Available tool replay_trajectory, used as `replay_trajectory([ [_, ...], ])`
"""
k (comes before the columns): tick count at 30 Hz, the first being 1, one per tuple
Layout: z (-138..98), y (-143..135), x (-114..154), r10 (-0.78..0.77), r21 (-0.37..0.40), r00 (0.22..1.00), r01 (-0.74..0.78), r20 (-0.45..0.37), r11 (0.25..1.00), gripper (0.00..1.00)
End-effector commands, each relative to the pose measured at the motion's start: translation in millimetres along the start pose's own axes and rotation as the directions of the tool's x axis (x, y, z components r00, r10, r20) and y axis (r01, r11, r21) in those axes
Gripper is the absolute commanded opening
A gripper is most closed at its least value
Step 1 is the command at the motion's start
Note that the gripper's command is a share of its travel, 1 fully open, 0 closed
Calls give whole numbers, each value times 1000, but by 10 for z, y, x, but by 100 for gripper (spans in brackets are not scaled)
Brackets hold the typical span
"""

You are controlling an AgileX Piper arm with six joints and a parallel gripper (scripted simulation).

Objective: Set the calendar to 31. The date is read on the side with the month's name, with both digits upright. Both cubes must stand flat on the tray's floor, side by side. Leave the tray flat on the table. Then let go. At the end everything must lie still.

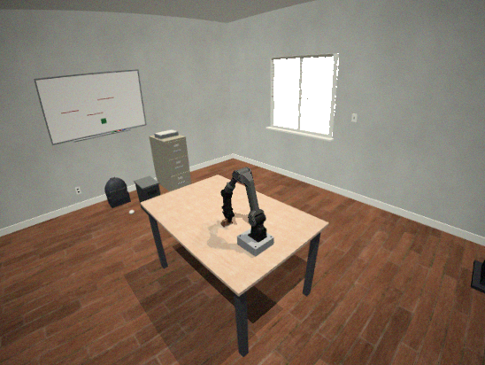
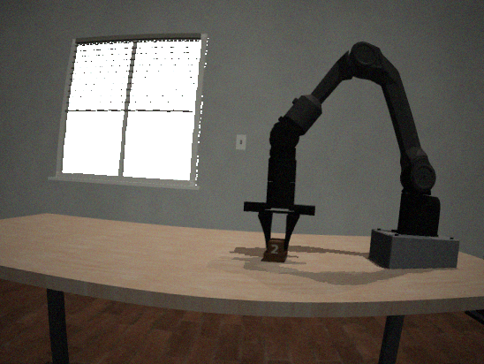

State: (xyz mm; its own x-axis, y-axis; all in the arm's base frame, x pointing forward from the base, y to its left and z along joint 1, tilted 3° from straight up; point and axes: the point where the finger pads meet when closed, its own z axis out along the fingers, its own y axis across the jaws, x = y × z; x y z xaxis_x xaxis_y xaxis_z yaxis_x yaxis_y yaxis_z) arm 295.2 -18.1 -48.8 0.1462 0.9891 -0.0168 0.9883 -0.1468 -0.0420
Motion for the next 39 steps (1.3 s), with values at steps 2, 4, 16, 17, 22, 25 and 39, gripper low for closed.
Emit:
replay_trajectory([
  [2, 4, -4, -2, 0, 1, 1000, 0, 1, 1000, 34],
  [4, 4, -4, -2, 0, 1, 1000, 0, 1, 1000, 34],
  [16, -120, 11, 0, 0, -5, 1000, 0, 0, 1000, 34],
  [17, -169, 11, 1, 0, -5, 1000, 0, 0, 1000, 34],
  [22, -519, 9, 2, 0, -5, 1000, 0, 0, 1000, 34],
  [25, -743, 8, 2, 0, -5, 1000, 0, 0, 1000, 34],
  [39, -1000, -1, 1, 0, 0, 1000, 0, 0, 1000, 34],
])
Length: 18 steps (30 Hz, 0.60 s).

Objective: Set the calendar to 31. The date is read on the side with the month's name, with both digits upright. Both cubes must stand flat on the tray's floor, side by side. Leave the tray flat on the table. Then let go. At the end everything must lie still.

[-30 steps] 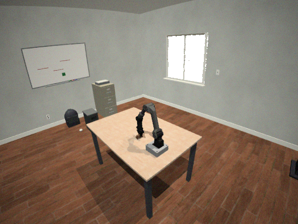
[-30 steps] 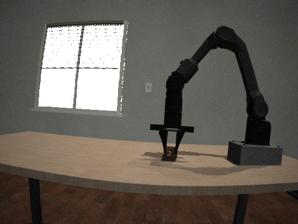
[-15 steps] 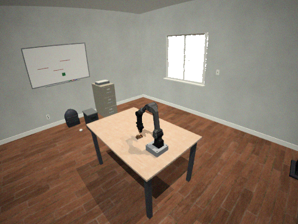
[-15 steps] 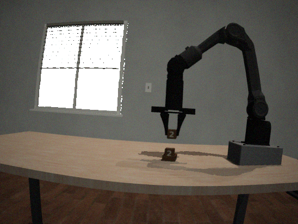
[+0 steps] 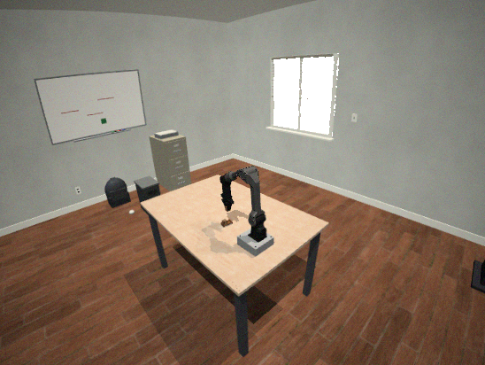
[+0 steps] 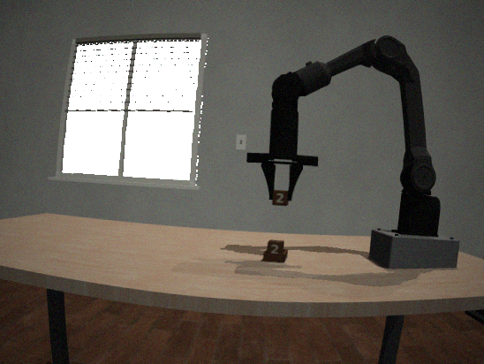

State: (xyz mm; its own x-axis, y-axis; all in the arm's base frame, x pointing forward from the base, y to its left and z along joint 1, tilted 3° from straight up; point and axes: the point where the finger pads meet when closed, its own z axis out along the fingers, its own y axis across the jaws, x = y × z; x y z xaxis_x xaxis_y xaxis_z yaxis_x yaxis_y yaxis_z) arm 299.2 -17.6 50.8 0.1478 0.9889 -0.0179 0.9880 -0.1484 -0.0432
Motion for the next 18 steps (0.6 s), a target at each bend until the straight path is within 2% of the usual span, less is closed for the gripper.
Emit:
replay_trajectory([
  [1, -3, 1, 6, -2, -2, 1000, 2, -1, 1000, 34],
  [4, 0, 7, 22, -1, -1, 1000, 1, -1, 1000, 34],
  [5, 6, 25, 100, -1, -1, 1000, 1, -2, 1000, 34],
  [7, 32, 63, 486, 0, -1, 1000, 0, -2, 1000, 34],
  [9, 32, 63, 486, 0, -1, 1000, 0, -2, 1000, 34],
  [11, 72, 41, 975, -1, -1, 1000, 1, 0, 1000, 34],
  [13, 96, 0, 1226, -1, 0, 1000, 1, 0, 1000, 34],
  [18, 92, -6, 1233, -1, -2, 1000, 1, -1, 1000, 34],
])
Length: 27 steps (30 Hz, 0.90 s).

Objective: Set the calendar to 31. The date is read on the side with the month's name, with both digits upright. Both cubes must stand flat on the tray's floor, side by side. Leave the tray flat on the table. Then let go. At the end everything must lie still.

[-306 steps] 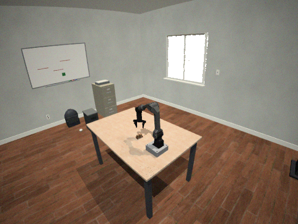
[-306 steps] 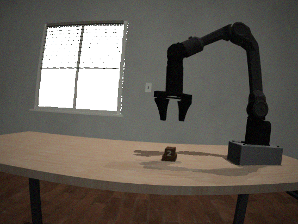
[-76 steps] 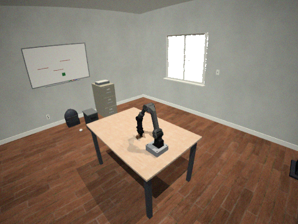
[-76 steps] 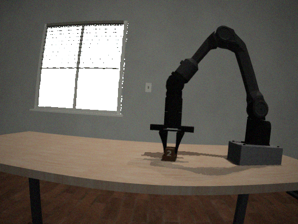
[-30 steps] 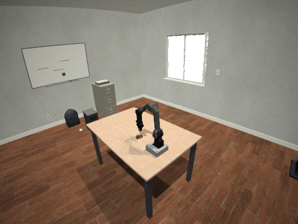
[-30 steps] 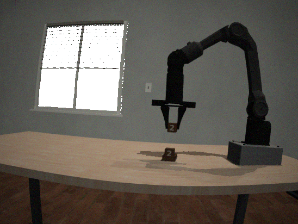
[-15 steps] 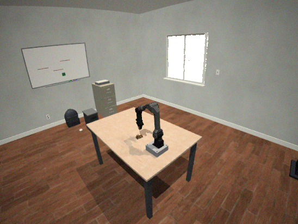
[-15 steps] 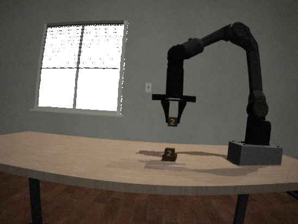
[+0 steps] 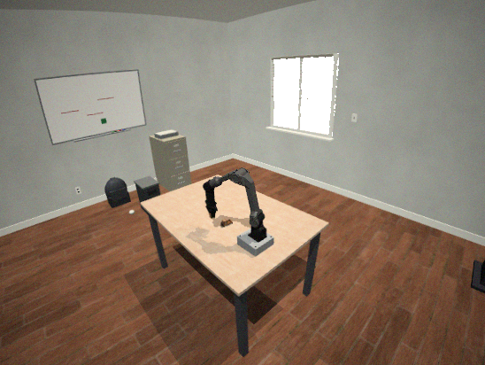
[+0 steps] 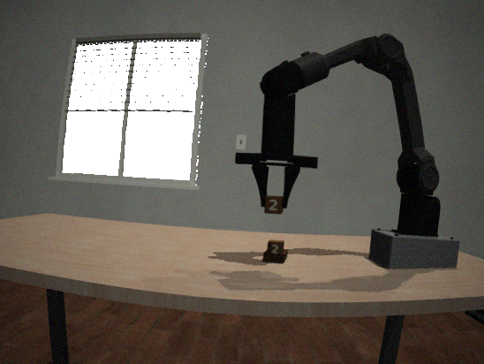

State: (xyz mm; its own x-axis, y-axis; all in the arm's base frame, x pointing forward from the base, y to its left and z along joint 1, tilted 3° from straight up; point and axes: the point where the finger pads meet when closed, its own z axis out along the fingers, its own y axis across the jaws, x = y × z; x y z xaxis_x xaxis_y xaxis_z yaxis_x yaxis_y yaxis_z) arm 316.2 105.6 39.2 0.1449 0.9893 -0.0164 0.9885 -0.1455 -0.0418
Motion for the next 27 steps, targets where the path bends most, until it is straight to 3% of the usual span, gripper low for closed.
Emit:
replay_trajectory([
  [1, 0, 5, -11, 2, 0, 1000, -2, 1, 1000, 34],
  [14, 64, -1, -12, 2, 3, 1000, -2, 2, 1000, 34],
  [27, 481, -1, -11, 1, 3, 1000, -1, 2, 1000, 34],
])
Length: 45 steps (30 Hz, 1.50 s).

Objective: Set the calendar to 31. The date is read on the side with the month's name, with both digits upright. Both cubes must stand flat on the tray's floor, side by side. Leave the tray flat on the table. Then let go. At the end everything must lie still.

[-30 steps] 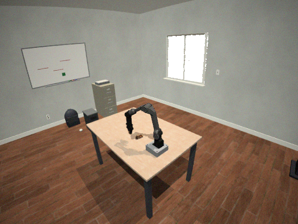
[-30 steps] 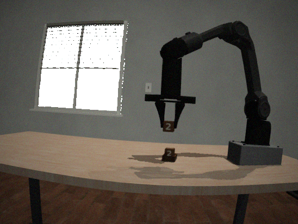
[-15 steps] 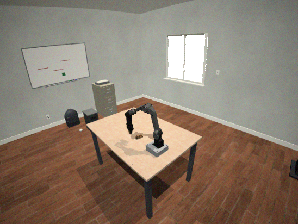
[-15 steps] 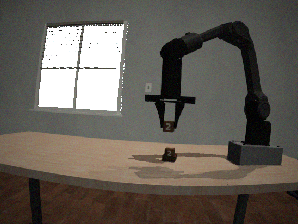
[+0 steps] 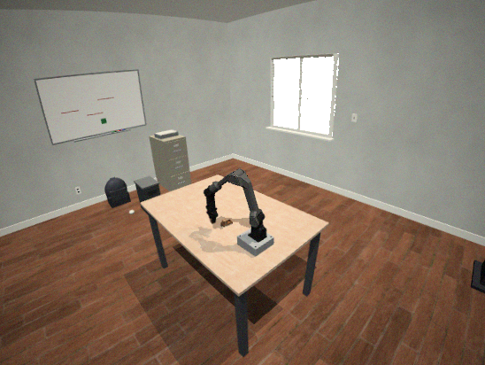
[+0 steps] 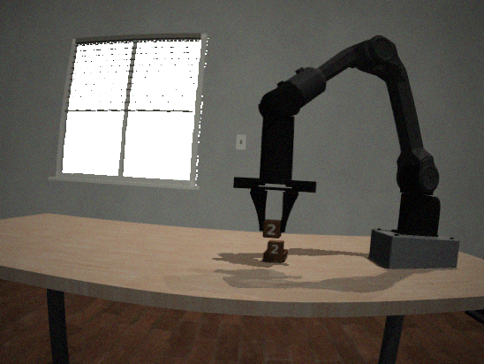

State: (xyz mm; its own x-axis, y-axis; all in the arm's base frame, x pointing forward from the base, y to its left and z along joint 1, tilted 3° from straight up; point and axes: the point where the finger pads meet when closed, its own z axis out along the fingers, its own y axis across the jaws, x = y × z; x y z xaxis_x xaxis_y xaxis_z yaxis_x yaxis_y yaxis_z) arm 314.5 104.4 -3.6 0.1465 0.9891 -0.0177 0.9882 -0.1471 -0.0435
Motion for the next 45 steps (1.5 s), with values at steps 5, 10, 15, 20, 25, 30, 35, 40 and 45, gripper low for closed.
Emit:
replay_trajectory([
  [5, 292, -3, -4, 0, 2, 1000, 0, 1, 1000, 34],
  [10, 466, -2, -3, 0, 2, 1000, 0, 1, 1000, 34],
  [15, 519, 2, -1, 0, 1, 1000, 0, 0, 1000, 34],
  [20, 528, 6, 1, 0, -2, 1000, 0, -1, 1000, 34],
  [25, 528, 7, 1, 0, -2, 1000, 0, -1, 1000, 34],
  [30, 528, 7, 1, 0, -2, 1000, 0, -1, 1000, 34],
  [35, 528, 7, 1, 0, -2, 1000, 0, -1, 1000, 34],
  [40, 528, 7, 1, 0, -2, 1000, 0, -1, 1000, 34],
  [45, 528, 7, 1, 0, -2, 1000, 0, -1, 1000, 34],
])
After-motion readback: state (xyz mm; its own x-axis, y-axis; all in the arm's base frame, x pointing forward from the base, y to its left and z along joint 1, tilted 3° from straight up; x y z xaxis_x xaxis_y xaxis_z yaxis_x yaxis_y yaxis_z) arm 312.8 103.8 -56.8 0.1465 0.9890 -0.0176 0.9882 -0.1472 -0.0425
